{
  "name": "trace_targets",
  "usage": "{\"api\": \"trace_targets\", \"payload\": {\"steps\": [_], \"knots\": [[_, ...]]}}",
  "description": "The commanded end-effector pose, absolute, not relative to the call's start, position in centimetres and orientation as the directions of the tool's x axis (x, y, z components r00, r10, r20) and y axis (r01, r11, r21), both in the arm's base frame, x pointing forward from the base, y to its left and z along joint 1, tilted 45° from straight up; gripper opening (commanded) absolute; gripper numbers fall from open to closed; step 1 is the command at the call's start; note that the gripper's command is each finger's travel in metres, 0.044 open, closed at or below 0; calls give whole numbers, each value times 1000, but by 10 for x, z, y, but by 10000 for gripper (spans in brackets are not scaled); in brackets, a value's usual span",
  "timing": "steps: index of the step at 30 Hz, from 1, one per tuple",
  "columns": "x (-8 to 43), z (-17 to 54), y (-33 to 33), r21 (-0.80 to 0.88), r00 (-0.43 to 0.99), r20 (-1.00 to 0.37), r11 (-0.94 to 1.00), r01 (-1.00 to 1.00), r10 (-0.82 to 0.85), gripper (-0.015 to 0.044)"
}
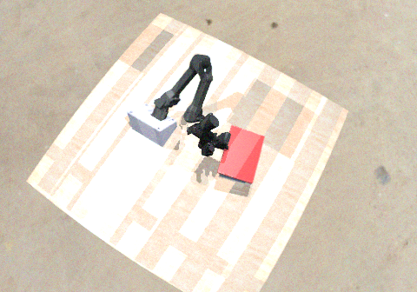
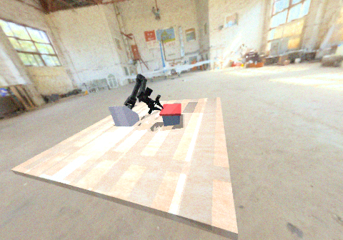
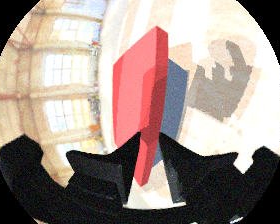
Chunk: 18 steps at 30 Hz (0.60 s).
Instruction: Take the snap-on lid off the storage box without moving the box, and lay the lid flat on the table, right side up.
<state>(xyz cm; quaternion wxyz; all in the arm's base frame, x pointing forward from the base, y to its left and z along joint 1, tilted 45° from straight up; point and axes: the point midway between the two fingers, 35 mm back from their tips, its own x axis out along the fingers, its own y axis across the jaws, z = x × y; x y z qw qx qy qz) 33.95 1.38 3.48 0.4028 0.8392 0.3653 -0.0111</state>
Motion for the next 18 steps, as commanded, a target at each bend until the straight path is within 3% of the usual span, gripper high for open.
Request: {"api": "trace_targets", "payload": {"steps": [1, 18], "knots": [[341, 35, 14, 667, 733, -314, -410, 623, 603, 0], [341, 41, 8, 666, 731, -315, -409, 625, 605, 0]]}}
